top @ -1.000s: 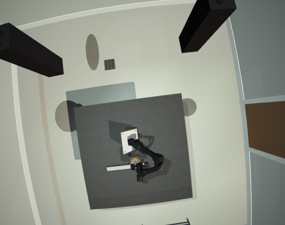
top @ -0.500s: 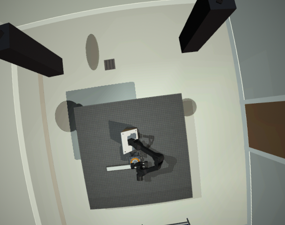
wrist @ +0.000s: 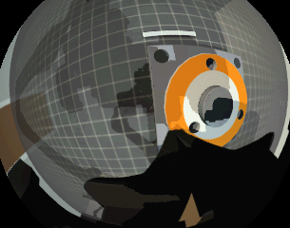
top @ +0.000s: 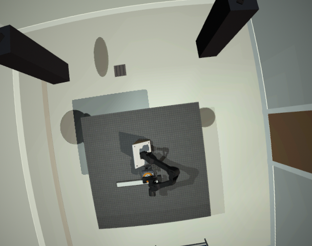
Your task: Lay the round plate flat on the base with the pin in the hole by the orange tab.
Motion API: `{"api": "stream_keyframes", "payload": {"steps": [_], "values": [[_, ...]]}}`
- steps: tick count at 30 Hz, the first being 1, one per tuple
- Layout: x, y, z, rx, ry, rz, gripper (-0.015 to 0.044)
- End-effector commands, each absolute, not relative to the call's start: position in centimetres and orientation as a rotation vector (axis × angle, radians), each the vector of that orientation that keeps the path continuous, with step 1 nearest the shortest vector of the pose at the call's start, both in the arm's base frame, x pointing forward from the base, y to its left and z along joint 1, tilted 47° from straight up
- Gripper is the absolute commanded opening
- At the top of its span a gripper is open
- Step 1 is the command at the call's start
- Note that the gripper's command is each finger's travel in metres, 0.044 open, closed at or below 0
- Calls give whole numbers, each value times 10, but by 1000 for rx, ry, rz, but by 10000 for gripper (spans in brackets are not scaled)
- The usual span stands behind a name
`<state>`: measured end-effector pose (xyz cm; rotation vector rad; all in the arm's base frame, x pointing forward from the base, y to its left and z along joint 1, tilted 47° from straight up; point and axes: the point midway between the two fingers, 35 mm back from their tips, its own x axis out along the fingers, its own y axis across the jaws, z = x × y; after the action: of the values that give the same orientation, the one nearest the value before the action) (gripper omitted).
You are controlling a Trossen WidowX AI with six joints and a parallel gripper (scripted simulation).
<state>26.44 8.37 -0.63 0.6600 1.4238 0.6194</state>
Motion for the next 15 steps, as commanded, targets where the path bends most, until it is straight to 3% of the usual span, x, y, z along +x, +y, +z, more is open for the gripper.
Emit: {"api": "stream_keyframes", "payload": {"steps": [1,15], "values": [[257,82,-10,657,1432,618,0],[242,72,-16,656,1433,617,0]]}}
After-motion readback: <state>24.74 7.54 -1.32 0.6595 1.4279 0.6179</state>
